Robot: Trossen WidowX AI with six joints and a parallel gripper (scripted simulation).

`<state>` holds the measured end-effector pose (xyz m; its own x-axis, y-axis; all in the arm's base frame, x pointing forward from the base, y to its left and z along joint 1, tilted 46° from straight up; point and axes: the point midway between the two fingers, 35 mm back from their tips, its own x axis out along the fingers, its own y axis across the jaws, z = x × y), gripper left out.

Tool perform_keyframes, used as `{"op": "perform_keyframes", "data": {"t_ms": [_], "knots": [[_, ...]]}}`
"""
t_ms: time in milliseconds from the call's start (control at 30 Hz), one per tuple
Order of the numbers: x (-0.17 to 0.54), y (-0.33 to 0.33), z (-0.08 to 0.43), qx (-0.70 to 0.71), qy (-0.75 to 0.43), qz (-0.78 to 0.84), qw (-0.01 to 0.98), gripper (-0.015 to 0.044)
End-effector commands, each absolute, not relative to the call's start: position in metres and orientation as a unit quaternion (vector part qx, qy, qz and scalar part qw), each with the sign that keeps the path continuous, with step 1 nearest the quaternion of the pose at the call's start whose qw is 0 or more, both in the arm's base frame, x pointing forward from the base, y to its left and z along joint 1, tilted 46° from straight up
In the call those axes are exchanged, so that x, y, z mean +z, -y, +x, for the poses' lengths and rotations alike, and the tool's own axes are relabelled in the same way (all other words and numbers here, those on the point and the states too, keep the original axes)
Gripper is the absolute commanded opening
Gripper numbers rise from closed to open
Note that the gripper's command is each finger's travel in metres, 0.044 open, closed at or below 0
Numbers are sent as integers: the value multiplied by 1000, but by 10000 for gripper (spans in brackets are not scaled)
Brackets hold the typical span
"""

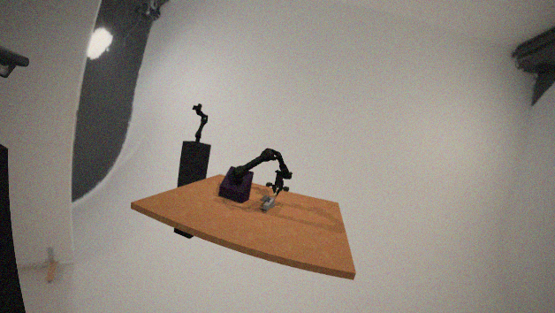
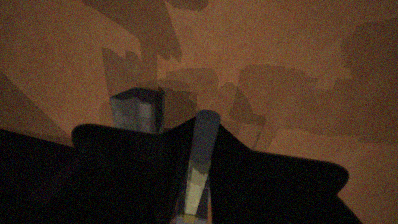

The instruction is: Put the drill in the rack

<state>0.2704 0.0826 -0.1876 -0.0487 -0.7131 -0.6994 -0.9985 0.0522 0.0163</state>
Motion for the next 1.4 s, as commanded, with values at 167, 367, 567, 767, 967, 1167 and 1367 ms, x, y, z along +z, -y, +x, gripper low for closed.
{"op": "perform_keyframes", "data": {"t_ms": [167, 367, 567, 767, 967, 1167, 1367], "knots": [[-185, -86, 271, 266, -673, -634, 272, 0], [-185, -87, 272, 266, -673, -634, 272, 0], [-184, -88, 272, 266, -673, -634, 272, 0], [-183, -89, 272, 266, -673, -634, 272, 0], [-182, -90, 272, 266, -673, -634, 272, 0], [-182, -91, 273, 266, -673, -634, 272, 0], [-181, -92, 273, 266, -673, -634, 272, 0]]}}
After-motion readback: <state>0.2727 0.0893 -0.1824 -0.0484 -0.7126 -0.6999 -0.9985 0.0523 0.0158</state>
